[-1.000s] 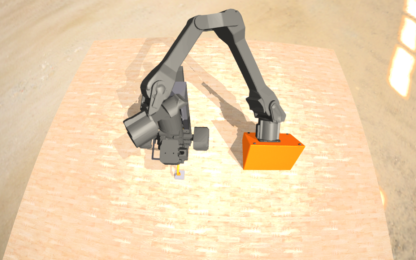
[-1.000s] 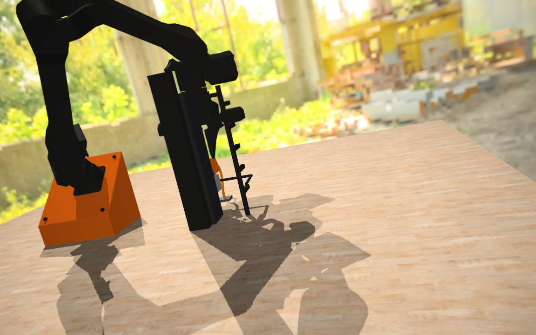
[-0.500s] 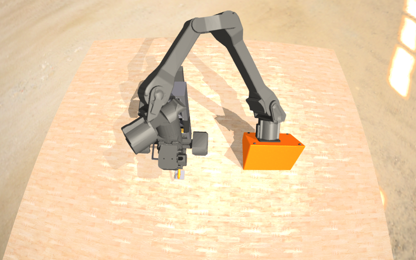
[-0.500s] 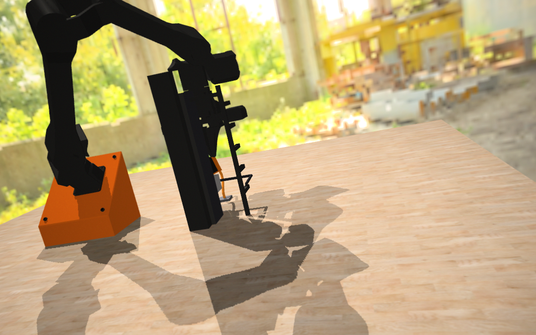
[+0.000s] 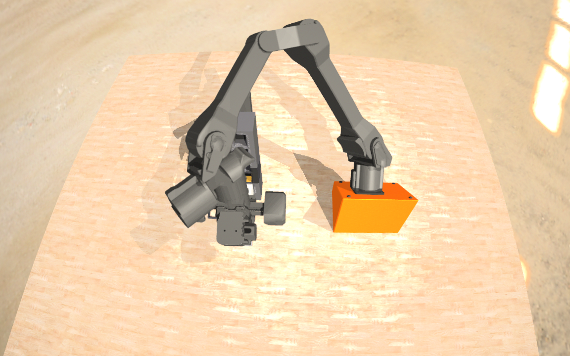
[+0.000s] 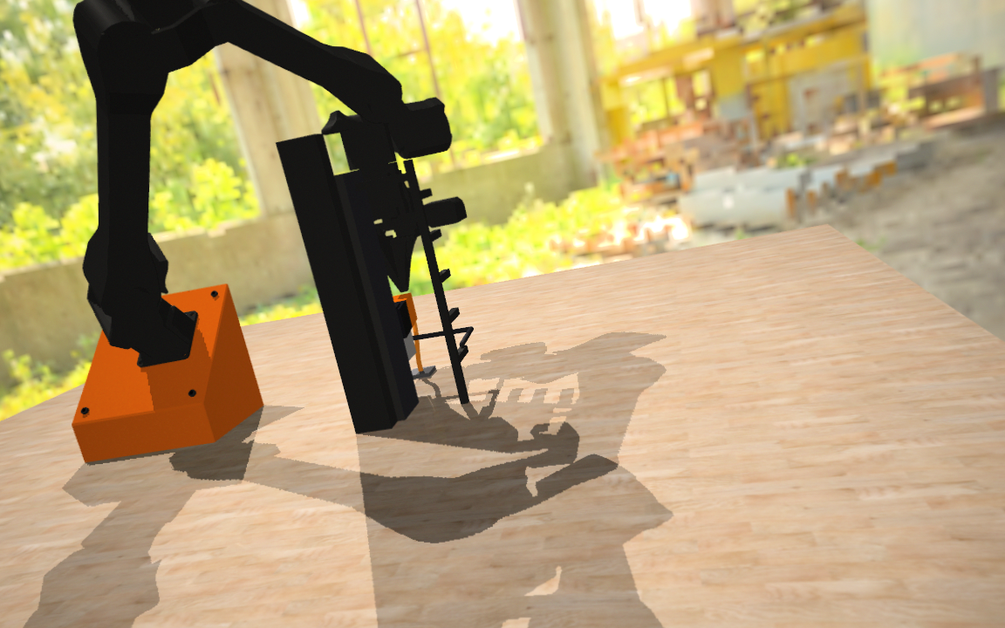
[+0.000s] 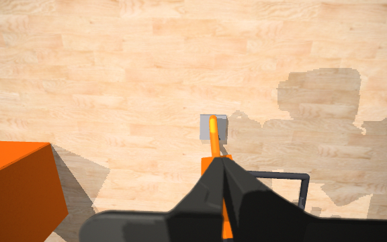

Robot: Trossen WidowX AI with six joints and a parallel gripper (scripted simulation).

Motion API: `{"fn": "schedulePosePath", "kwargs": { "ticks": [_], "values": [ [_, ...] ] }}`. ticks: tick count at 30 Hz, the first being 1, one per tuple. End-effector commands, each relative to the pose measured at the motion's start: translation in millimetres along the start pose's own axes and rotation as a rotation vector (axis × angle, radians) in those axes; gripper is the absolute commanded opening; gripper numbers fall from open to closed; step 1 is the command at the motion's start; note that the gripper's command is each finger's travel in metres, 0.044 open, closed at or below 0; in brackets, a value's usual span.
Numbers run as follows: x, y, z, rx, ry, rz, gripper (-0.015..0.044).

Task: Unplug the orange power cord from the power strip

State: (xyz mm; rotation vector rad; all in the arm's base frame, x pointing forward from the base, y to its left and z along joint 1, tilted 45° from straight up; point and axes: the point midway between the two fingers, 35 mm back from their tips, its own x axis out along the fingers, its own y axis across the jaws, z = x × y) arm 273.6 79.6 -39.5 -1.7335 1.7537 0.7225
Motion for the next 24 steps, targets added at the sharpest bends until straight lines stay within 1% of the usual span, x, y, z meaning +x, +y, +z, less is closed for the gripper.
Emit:
{"fn": "schedulePosePath", "kwargs": {
  "ticks": [1, 24],
  "values": [
    [-0.2, 1.3, 9.5, 0.005, -0.006, 0.001, 0.0000],
    [-1.3, -0.8, 41.2, 0.004, -0.004, -0.001, 0.0000]
  ]
}}
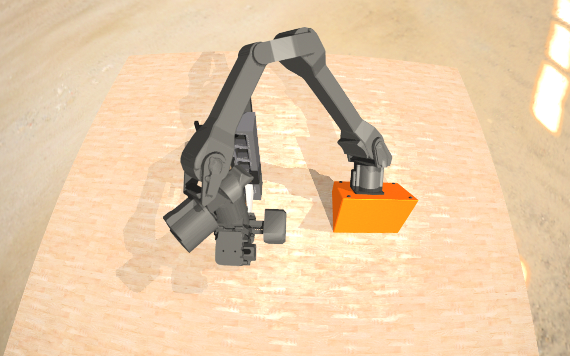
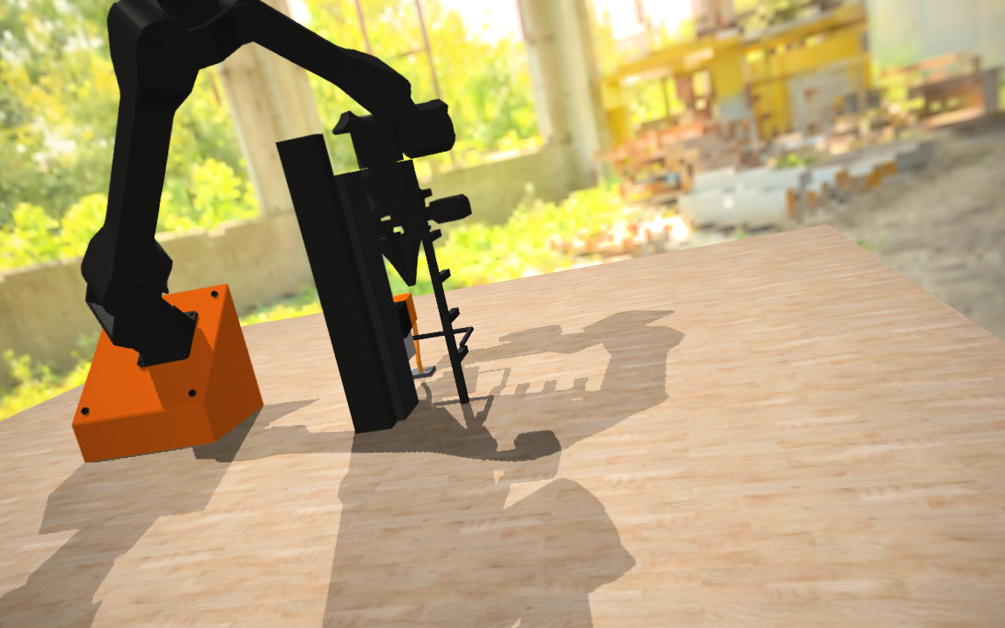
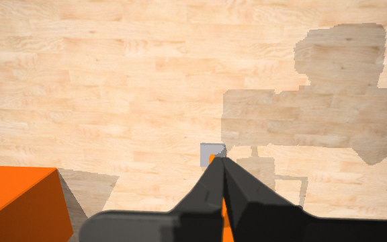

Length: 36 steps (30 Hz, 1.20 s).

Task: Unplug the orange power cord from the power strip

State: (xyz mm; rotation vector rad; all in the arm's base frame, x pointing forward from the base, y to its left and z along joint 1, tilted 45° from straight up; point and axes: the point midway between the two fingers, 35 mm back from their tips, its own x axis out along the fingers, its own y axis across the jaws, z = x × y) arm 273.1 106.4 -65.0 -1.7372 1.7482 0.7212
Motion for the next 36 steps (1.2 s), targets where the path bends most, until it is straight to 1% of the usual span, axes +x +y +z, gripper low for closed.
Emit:
{"fn": "schedulePosePath", "kwargs": {
  "ticks": [1, 36],
  "values": [
    [-1.1, -2.6, 4.4, 0.005, -0.003, 0.004, 0.0000],
    [-0.4, -0.6, 4.4, 0.004, -0.003, 0.004, 0.0000]
  ]
}}
